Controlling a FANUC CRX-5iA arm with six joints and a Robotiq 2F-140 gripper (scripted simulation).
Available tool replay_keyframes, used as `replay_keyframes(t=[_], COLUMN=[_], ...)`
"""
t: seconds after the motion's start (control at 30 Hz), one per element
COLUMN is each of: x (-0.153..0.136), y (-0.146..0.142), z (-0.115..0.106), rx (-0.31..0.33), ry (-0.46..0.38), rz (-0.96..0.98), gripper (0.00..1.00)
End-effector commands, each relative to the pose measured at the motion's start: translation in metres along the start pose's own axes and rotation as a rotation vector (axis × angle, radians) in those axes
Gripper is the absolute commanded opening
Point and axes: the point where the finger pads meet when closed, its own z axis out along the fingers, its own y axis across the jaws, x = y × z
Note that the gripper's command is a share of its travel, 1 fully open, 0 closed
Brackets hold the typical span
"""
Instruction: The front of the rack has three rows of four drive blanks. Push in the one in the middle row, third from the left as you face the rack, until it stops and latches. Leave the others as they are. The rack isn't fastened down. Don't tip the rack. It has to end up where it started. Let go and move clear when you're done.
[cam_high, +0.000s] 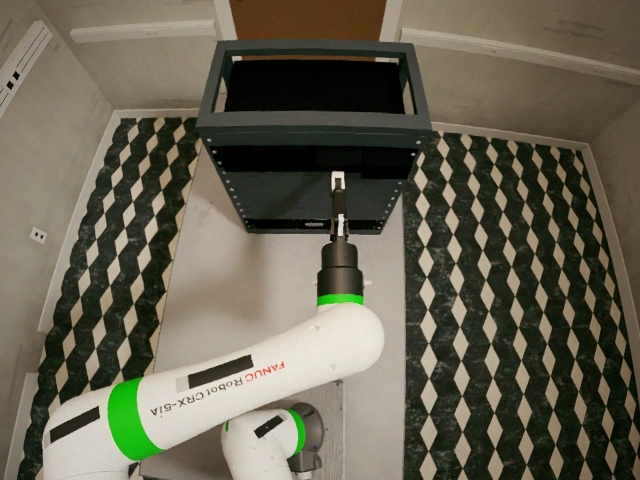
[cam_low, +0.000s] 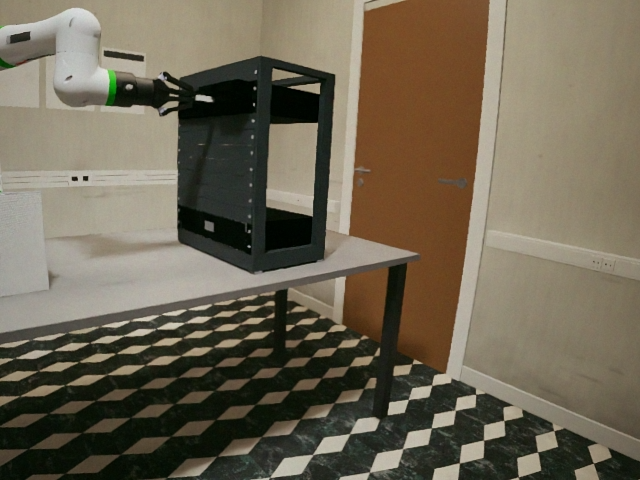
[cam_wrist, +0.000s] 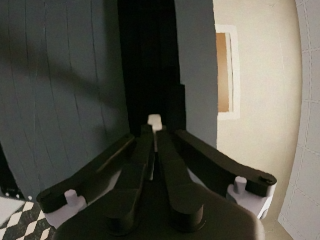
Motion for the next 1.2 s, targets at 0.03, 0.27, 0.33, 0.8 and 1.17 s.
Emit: replay_keyframes(t=[0.03, 0.27, 0.33, 0.8, 1.17], x=[0.0, 0.0, 0.0, 0.0, 0.0], y=[0.001, 0.001, 0.001, 0.001, 0.001], z=[-0.026, -0.061, -0.064, -0.068, -0.068], rx=[-0.001, -0.001, -0.001, -0.001, -0.001], ry=[0.0, 0.0, 0.0, 0.0, 0.0], rz=[-0.001, -0.001, -0.001, -0.001, -0.001], gripper=[0.1, 0.1, 0.1, 0.1, 0.1])
